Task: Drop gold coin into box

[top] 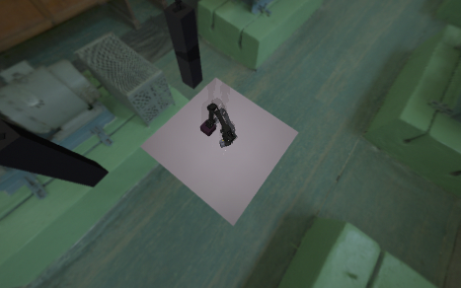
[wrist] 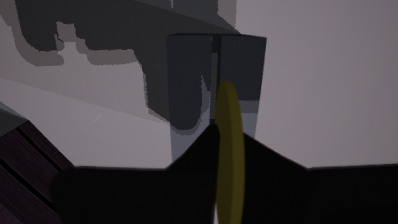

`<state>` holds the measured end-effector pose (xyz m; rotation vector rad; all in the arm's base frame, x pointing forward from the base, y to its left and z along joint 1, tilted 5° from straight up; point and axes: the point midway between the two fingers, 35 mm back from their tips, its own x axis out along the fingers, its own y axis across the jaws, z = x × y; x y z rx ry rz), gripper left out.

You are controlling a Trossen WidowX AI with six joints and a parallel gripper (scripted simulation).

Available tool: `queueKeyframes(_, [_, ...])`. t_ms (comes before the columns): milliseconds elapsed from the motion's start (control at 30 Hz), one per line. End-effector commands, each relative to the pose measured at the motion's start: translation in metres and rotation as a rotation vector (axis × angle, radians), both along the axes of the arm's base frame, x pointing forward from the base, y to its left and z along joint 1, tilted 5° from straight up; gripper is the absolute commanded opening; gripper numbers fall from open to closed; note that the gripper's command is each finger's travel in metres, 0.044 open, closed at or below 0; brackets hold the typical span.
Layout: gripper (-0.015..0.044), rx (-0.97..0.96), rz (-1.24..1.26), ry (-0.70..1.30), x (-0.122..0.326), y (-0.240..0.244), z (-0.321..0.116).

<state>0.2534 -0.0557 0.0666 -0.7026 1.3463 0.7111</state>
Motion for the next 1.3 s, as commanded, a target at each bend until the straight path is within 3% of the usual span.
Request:
queueKeyframes(0, [0.0000,-0.001,-0.005,0.000,0.000,0.000,0.000])
queueKeyframes(1267, [0.0000,-0.001,0.005,0.000,-0.002,-0.001,-0.012])
